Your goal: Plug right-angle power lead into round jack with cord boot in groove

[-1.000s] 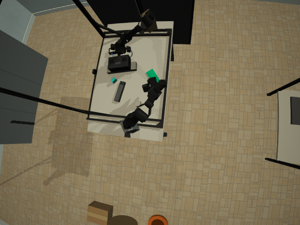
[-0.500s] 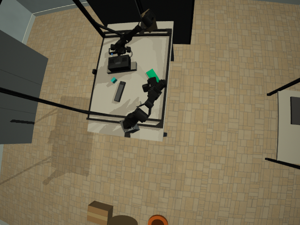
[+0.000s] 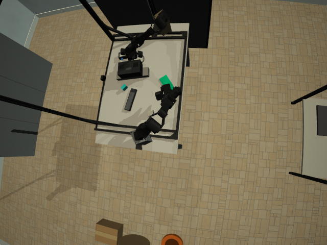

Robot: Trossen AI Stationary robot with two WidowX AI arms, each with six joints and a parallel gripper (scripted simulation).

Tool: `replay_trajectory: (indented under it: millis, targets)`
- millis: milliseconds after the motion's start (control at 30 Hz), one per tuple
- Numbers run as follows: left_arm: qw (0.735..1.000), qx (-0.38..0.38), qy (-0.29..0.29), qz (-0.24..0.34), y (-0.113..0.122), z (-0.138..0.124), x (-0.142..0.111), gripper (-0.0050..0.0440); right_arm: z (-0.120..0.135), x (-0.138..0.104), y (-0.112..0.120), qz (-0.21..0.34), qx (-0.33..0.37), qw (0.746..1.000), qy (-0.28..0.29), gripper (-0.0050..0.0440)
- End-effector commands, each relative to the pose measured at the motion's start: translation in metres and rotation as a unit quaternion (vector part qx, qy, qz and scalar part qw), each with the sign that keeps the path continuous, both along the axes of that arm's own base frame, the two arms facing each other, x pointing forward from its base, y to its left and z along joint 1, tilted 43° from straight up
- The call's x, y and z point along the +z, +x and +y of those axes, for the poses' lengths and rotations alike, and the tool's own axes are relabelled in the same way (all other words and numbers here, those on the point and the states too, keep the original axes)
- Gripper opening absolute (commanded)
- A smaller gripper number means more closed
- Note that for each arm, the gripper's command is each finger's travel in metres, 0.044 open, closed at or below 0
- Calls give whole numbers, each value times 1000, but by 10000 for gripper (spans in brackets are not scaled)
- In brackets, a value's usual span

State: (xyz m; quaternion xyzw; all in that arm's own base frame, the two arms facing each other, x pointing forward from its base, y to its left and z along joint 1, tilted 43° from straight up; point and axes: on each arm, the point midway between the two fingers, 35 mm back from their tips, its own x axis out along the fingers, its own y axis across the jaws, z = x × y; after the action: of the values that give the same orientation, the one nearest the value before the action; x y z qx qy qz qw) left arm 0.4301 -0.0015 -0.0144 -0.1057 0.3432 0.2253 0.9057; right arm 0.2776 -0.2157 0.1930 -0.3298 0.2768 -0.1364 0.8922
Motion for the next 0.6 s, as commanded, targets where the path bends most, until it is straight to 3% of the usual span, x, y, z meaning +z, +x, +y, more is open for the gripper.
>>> replay_trajectory:
  millis: [0,67,433,567]
  targets:
    - [1000,0,0,0,0,0,0,144,0,0,0,0,0,1000,-2,400]
    - [1000,0,0,0,0,0,0,144,0,0,0,0,0,1000,-2,400]
    - [1000,0,0,0,0,0,0,400,0,0,0,0,0,1000,-2,400]
    - [1000,0,1,-2,0,0,0,400,0,0,0,0,0,1000,-2,400]
